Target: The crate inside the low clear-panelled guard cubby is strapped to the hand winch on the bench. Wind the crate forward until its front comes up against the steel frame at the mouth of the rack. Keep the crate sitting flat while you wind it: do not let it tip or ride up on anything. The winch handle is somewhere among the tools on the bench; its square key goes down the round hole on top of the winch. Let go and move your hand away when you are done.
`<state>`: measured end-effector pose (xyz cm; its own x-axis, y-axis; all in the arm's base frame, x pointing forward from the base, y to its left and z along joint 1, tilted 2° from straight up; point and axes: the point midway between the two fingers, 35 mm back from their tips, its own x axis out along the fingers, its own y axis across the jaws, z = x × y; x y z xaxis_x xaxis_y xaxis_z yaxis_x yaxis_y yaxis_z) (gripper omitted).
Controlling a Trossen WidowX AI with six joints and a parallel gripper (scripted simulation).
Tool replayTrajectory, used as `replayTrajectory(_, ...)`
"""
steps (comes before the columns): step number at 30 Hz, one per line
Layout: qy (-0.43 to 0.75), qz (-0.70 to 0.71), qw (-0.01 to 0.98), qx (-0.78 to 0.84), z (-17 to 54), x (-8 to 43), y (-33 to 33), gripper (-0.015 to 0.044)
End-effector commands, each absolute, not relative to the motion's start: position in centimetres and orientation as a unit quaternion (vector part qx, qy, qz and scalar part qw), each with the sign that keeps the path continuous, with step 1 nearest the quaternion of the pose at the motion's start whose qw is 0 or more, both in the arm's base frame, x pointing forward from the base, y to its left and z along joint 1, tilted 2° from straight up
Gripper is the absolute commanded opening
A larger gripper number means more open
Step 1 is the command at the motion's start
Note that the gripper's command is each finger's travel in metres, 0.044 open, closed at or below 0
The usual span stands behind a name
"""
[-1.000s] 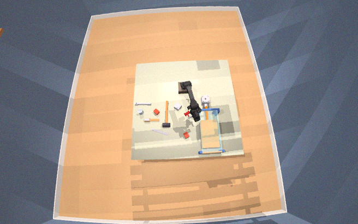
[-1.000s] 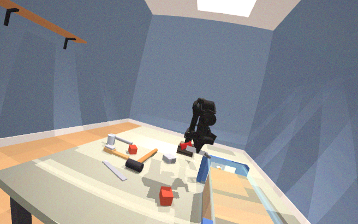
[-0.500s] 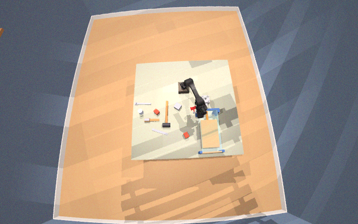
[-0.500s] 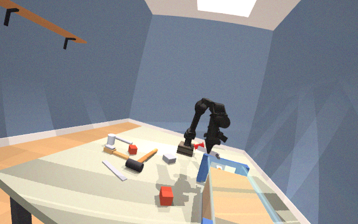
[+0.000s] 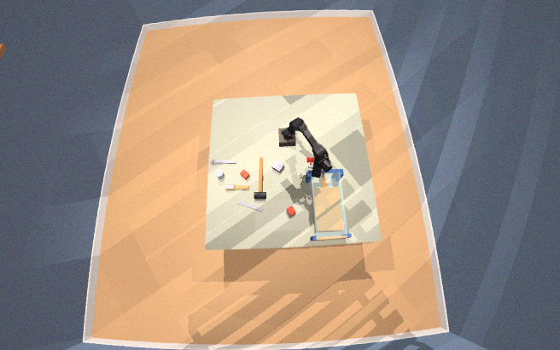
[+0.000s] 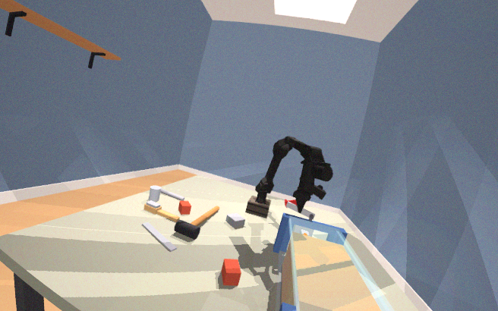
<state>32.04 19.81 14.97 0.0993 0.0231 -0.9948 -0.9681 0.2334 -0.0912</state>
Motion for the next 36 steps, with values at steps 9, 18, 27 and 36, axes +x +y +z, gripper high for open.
replayTrajectory(9,0.577,0.353,0.639,-0.367,14.7,27.7,22.7,0.0)
replayTrajectory(18,0.619,0.292,0.665,-0.299,14.0,24.1,24.3,0.0)
replayTrajectory(27,0.655,0.223,0.684,-0.231,13.3,20.6,25.4,0.0)
replayTrajectory(36,0.68,0.154,0.697,-0.168,12.6,17.4,26.0,0.0)
